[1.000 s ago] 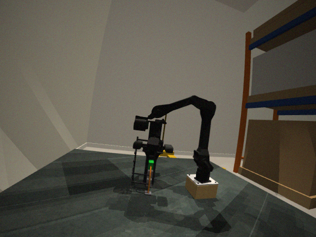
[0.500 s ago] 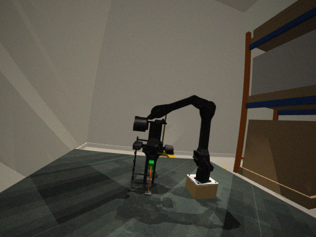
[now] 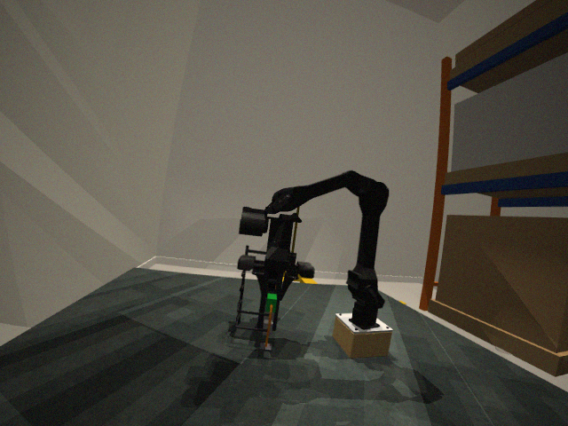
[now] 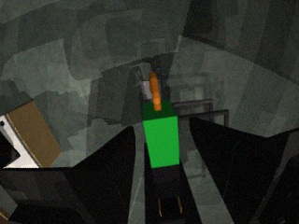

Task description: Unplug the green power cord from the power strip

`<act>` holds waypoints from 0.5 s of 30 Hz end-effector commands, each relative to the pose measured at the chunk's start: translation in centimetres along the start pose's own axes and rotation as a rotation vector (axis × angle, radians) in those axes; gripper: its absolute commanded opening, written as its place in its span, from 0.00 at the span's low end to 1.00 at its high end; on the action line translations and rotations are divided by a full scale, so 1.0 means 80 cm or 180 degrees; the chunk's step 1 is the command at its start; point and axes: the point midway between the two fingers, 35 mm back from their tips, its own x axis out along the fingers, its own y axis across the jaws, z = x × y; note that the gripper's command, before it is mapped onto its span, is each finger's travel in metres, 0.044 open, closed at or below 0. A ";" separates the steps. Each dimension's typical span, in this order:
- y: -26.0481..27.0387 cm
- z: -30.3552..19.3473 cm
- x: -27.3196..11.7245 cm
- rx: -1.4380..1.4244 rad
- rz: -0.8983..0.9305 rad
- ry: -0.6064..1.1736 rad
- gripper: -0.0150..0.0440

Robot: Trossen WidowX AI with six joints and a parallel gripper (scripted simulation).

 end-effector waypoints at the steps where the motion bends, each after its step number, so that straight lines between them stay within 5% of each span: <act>1: 0.001 0.000 0.001 -0.0013 0.0003 -0.0011 0.74; 7: -0.001 0.034 -0.006 -0.0013 0.0003 -0.0019 1.00; 15: 0.001 0.076 -0.015 -0.0013 0.0003 -0.0028 1.00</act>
